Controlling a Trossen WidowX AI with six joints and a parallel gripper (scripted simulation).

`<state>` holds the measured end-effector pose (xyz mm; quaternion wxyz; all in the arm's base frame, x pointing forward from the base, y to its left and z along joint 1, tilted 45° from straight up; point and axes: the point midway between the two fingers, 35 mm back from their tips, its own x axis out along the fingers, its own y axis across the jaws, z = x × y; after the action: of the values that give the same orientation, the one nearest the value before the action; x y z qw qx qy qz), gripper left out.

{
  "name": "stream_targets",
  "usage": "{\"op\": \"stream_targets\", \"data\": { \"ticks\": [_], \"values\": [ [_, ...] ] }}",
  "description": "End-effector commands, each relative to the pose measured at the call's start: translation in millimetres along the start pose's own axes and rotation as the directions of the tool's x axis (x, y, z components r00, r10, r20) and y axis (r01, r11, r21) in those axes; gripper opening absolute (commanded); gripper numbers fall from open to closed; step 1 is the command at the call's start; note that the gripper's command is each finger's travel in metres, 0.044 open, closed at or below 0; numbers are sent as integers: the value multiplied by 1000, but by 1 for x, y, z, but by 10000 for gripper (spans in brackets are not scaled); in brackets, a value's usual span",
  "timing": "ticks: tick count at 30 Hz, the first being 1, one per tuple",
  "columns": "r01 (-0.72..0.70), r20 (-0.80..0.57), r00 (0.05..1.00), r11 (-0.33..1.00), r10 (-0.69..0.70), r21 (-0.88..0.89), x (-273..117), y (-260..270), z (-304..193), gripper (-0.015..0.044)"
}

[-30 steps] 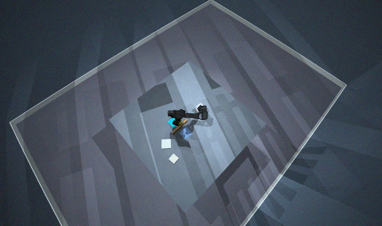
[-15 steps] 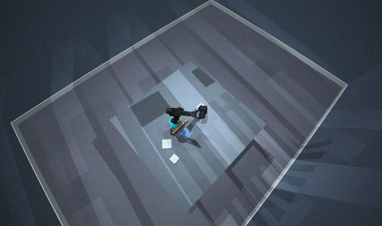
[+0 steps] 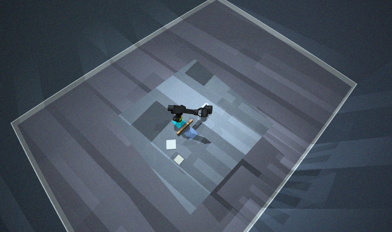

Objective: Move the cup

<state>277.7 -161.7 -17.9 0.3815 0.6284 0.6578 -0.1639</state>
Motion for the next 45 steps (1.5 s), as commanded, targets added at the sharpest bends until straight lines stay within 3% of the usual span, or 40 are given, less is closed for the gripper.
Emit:
{"op": "stream_targets", "data": {
  "ticks": [1,45],
  "values": [
    [0,7,1000,1000,0,-2,-3,-3,10,0],
    [-1,6,1000,1000,1,-3,55,-2,12,0]
  ]
}}
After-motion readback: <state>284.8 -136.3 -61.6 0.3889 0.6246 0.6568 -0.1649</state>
